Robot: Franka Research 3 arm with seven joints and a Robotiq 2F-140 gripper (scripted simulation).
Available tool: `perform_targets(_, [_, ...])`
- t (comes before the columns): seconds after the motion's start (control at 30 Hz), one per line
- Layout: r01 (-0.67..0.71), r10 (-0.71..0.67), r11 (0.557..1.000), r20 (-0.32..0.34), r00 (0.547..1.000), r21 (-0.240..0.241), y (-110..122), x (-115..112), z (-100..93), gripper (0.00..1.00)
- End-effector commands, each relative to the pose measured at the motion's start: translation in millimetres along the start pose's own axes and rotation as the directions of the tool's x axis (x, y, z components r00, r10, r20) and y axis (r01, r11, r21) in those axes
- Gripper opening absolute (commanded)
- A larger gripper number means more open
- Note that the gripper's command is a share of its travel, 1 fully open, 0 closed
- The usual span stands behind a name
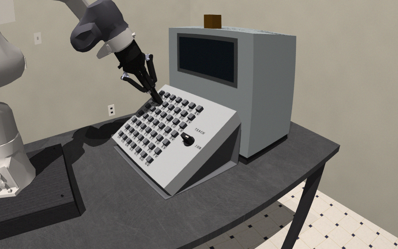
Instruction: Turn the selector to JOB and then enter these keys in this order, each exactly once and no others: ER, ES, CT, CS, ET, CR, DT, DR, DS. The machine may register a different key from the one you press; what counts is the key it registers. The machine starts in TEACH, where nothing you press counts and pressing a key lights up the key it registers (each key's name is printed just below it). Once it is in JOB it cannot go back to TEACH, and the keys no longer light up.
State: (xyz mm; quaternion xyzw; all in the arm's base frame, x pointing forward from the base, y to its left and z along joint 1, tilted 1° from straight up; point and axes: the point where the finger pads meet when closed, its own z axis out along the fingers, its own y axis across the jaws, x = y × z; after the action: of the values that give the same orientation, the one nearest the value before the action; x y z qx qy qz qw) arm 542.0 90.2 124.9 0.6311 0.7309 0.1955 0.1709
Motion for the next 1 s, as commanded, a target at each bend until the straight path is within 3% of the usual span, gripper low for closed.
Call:
perform_targets(0.0, [-0.008,0.008,1.000,0.001,1.000,-0.004,2,0,-0.4,0.10])
perform_targets(0.57, [-0.008,0.008,1.000,0.001,1.000,-0.004,2,0,-4.2,0.10])
perform_targets(0.97, [-0.008,0.008,1.000,0.001,1.000,-0.004,2,0,-23.6,0.10])
